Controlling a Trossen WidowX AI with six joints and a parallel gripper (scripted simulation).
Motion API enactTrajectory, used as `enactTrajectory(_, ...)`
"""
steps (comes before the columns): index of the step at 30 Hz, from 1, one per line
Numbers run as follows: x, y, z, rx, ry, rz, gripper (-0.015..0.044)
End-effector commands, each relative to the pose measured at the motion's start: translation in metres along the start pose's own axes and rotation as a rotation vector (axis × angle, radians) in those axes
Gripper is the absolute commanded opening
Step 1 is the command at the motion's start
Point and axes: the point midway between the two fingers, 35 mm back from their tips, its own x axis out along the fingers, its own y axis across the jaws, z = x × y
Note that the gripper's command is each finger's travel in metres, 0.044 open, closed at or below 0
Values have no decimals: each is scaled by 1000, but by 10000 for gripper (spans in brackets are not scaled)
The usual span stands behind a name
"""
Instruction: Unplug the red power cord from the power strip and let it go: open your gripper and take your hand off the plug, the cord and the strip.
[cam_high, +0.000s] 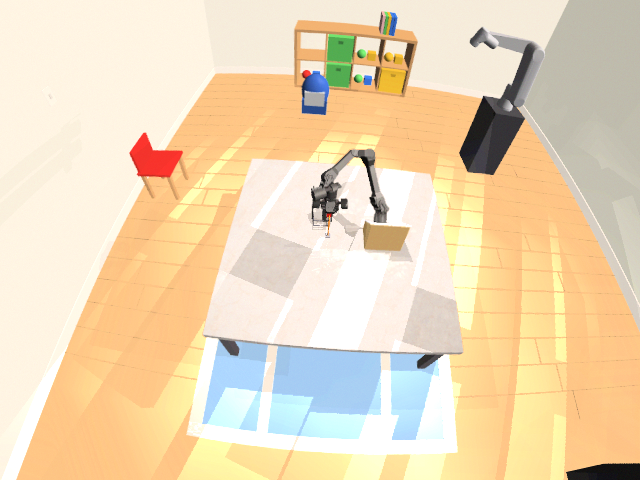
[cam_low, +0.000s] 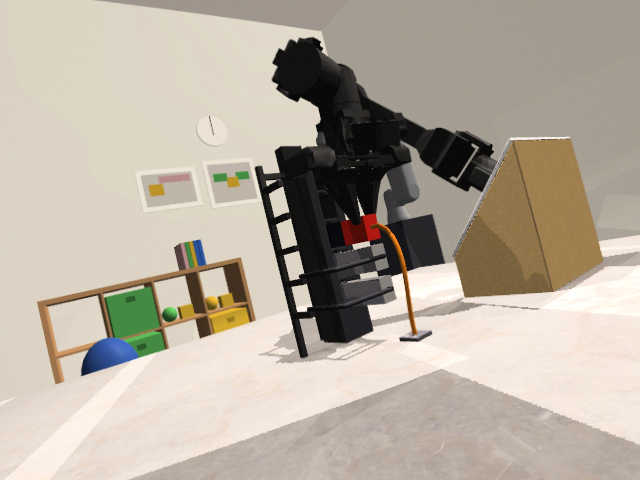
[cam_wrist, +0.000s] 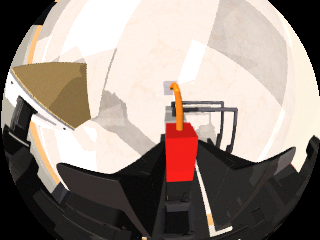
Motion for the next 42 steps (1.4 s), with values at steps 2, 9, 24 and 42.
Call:
enactTrajectory(2, -7, -1, 28, -17, -61, -7, 0)
enactTrajectory(9, -9, 0, 40, -18, -62, -7, 0)
enactTrajectory(24, -7, 0, 37, -2, -52, -1, 160)
enactTrajectory(42, -15, 0, 29, -19, -55, -5, 160)
